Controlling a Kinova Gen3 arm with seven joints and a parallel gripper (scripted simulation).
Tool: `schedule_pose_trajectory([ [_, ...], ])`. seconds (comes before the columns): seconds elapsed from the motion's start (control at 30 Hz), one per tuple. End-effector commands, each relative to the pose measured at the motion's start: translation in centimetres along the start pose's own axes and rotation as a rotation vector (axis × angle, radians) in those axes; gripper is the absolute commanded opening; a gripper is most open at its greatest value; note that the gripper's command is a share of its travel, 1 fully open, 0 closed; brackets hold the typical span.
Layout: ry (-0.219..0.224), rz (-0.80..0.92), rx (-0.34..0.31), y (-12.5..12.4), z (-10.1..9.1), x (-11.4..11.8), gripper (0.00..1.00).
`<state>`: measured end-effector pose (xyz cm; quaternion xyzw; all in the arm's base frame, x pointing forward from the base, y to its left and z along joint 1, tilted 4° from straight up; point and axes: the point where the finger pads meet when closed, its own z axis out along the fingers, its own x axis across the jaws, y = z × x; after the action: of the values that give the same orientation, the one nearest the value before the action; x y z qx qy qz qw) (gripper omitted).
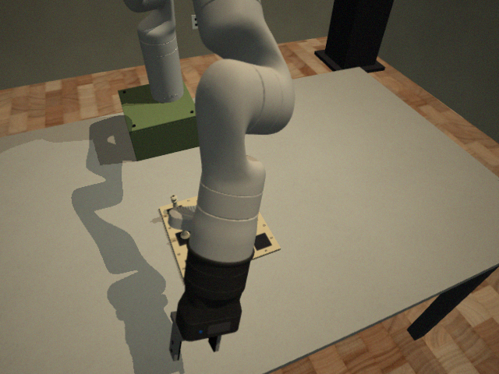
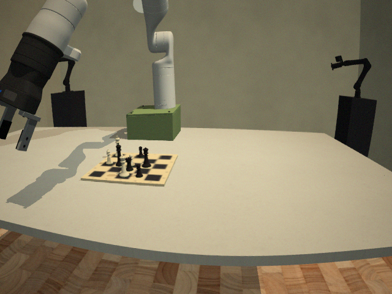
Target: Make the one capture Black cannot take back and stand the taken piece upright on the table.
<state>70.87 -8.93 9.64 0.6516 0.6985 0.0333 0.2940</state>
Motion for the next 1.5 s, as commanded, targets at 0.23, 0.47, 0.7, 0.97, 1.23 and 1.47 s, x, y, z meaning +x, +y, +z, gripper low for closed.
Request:
schedule_pose_trajectory([
  [0.23,0.000,0.001,-0.003,0.1,-0.1,-0.1,1.00],
  [0.47,0.000,0.001,-0.003,0.1,-0.1,-0.1,1.00],
  [0.7,0.002,0.003,0.002,-0.1,-0.3,-0.1,1.00],
  [0.97,0.037,0.034,0.071,-2.8,-2.6,-0.1,1.00],
  [1.23,0.112,0.072,0.189,-7.6,-7.2,0.5,1.00],
  [1.47,0.272,0.086,0.375,-15.8,-16.7,2.9,1.00],
])
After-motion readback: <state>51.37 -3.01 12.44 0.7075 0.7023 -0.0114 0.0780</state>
